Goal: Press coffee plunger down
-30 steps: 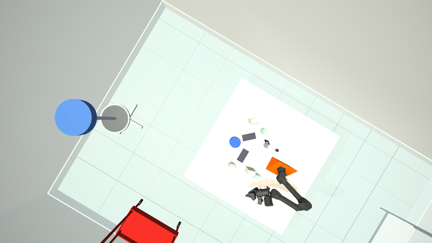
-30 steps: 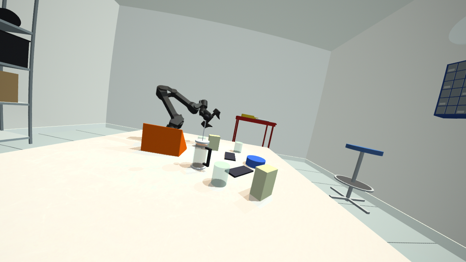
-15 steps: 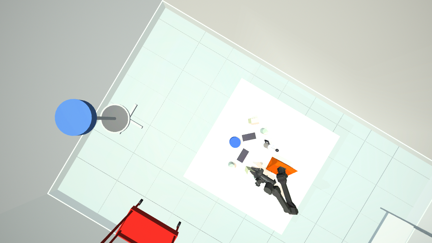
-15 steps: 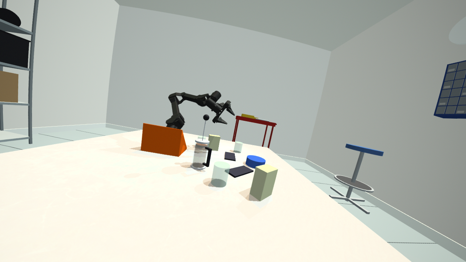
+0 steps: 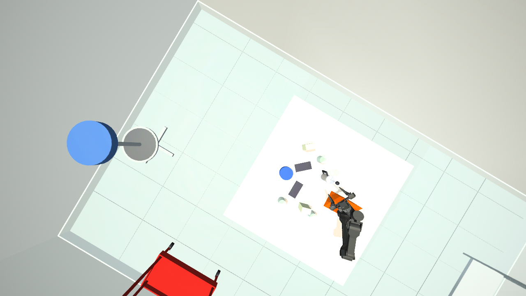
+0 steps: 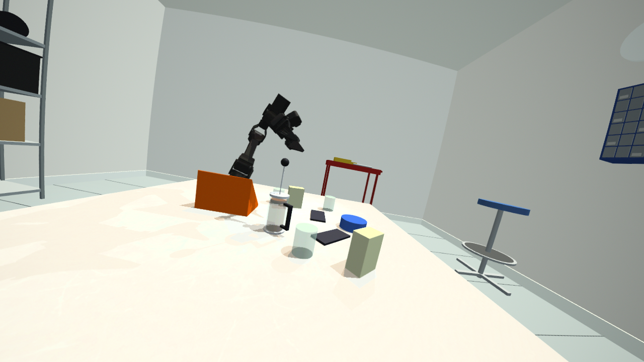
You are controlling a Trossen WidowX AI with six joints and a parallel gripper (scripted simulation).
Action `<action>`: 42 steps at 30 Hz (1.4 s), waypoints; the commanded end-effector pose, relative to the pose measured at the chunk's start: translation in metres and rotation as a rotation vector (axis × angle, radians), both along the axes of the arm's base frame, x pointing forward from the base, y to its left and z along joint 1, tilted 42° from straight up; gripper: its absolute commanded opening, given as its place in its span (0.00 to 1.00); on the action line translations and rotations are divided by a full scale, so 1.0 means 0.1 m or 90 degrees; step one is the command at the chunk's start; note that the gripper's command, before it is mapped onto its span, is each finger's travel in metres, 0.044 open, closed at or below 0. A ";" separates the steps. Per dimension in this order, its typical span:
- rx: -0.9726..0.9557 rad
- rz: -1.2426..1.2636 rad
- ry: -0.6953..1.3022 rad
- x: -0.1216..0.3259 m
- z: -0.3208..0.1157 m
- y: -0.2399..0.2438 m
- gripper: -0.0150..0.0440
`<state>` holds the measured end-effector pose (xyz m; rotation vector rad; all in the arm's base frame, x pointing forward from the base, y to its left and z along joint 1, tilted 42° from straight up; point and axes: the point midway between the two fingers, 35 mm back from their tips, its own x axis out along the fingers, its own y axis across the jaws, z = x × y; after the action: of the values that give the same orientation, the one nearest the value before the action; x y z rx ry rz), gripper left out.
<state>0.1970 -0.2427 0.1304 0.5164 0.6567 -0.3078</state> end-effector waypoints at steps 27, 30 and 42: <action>0.187 -0.192 0.005 -0.54 -0.71 0.05 1.00; 0.187 -0.192 0.005 -0.51 -0.75 0.04 1.00; 0.186 -0.192 0.004 -0.37 -0.88 0.02 1.00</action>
<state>0.1582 -0.2440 0.0490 0.8851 0.6270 -0.4977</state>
